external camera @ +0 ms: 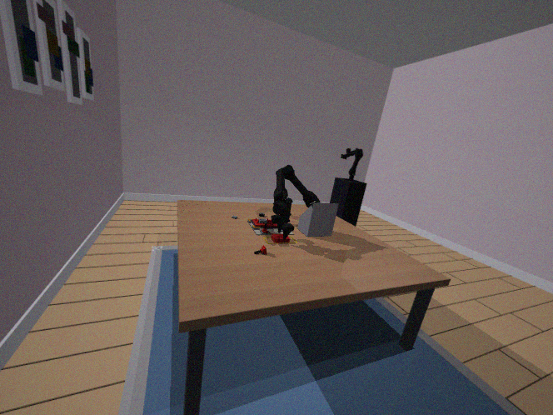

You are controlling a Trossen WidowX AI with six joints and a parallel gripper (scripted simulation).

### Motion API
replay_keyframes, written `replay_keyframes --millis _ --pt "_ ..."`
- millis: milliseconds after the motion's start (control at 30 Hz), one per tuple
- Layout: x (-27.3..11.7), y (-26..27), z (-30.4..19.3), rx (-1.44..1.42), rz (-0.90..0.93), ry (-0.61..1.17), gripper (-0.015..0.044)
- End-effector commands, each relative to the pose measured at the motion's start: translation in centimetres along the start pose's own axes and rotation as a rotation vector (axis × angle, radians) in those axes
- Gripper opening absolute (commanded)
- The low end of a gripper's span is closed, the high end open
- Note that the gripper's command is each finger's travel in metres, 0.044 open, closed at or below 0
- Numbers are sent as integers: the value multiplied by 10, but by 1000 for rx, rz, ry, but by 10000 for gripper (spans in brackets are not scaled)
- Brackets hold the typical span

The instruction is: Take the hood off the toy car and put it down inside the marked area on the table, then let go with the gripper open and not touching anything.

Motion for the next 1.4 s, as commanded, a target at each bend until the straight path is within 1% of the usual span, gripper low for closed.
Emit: replay_keyframes --millis 0,67,1367 --pt "-46 1 3 12 15 -23 440" --pt "-58 0 2 13 13 -22 440" --pt "-58 0 2 13 13 -22 440"
Point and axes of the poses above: the point midway between the two fingers, 35 mm back from their tips, its own x axis out along the fingers, its own y axis across the jaws, z = x × y, the point moved 10 cm from there along -x, back along the fingers, and after that the axes turned 4 degrees about -x, right-handed, at the moved point
